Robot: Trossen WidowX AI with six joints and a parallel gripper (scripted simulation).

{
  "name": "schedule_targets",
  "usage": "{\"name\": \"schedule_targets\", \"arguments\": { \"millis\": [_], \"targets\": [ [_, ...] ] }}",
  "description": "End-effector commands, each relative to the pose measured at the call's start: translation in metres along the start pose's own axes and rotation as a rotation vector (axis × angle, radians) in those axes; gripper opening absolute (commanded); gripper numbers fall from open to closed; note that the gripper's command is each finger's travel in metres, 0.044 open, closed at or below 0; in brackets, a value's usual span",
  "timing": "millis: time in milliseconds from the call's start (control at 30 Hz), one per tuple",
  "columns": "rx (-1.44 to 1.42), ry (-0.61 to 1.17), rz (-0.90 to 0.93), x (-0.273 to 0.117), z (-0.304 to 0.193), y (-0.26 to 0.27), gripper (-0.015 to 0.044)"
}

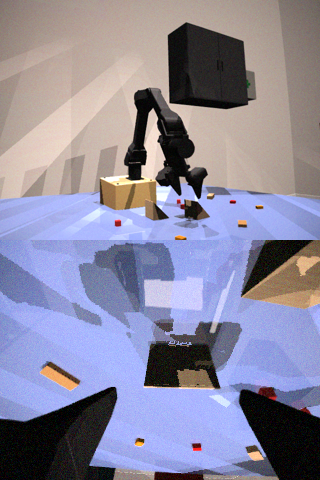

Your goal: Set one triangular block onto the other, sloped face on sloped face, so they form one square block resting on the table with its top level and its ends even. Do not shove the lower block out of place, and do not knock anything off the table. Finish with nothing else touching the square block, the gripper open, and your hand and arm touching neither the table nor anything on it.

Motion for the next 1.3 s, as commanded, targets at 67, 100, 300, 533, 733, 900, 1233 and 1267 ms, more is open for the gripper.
{"name": "schedule_targets", "arguments": {
  "millis": [67,100,300,533,733,900,1233,1267],
  "targets": [
    [0.005,0.006,-0.001,0.010,0.000,-0.001,0.0440],
    [0.005,0.006,-0.001,0.012,0.000,-0.001,0.0440],
    [0.005,0.007,-0.001,0.022,0.000,-0.001,0.0440],
    [0.005,0.007,-0.001,0.033,-0.001,-0.001,0.0440],
    [0.005,0.008,-0.001,0.043,-0.001,-0.001,0.0440],
    [0.005,0.008,-0.001,0.051,-0.001,-0.002,0.0440],
    [0.006,0.009,-0.002,0.067,-0.002,-0.004,0.0440],
    [0.006,0.009,-0.002,0.069,-0.003,-0.004,0.0440]
  ]
}}
Point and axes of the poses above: the point midway between the two fingers, 35 mm back from their tips, its own x axis out along the fingers, its own y axis across the jaws, z = x × y, the point moved 8 cm from there along -x, back along the fingers, and after that the axes turned 4 degrees about -x, right-handed, at the moved point
